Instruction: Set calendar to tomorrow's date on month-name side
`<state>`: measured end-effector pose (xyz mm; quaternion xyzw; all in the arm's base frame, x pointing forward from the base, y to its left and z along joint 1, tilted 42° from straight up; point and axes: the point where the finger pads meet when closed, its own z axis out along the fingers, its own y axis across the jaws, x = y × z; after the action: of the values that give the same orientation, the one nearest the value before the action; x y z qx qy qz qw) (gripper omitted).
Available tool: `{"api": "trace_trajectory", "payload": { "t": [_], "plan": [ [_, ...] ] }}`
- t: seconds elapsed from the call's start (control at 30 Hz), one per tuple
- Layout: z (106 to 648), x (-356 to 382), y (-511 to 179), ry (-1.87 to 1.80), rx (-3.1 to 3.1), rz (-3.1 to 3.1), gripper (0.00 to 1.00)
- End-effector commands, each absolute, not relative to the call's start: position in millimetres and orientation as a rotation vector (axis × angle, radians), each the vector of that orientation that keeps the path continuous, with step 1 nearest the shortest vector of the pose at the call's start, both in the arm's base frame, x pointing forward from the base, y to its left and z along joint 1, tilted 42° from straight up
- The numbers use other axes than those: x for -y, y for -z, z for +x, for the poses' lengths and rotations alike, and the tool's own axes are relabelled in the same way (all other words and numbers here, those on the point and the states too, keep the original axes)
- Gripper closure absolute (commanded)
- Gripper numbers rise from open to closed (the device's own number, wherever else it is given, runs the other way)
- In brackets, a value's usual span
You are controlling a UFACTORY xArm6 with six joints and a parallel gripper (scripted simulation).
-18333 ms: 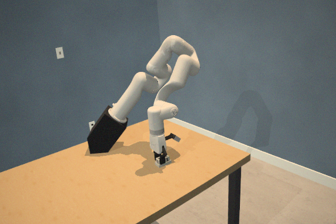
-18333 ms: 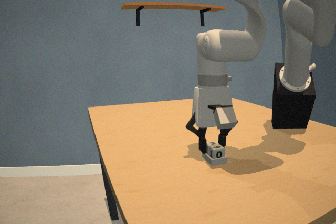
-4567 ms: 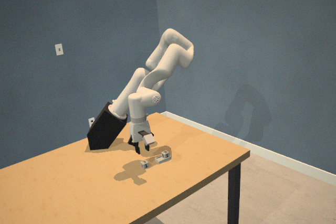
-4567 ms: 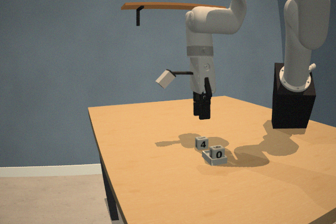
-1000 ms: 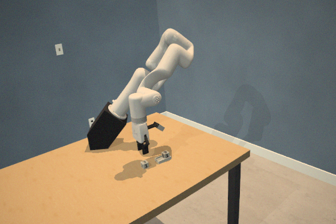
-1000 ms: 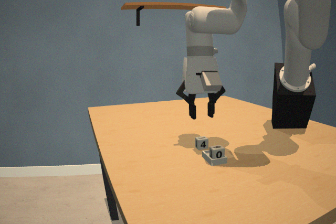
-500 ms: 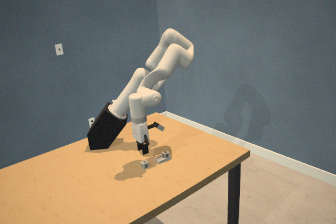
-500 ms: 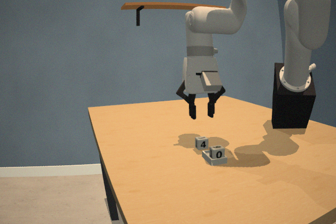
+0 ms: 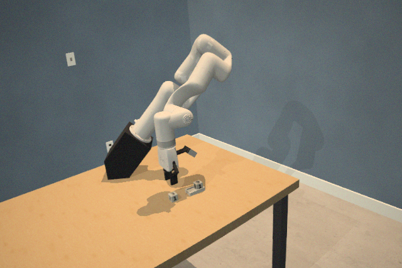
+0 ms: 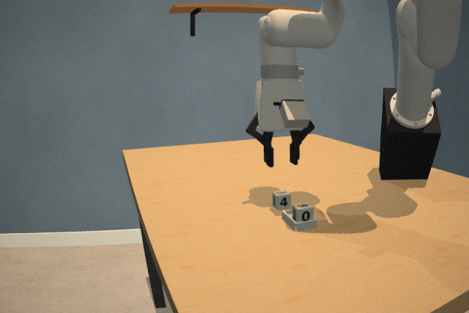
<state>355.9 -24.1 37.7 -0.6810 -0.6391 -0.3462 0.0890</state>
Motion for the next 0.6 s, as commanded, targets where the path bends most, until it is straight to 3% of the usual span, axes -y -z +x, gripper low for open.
{"api": "trace_trajectory", "payload": {
  "t": [0.0, 0.57],
  "plan": [
    [357, 24, -37, 1.032, 1.903, -2.027, 0.51],
    [364, 14, -23, 1.033, 1.903, -2.027, 0.51]
  ]
}}
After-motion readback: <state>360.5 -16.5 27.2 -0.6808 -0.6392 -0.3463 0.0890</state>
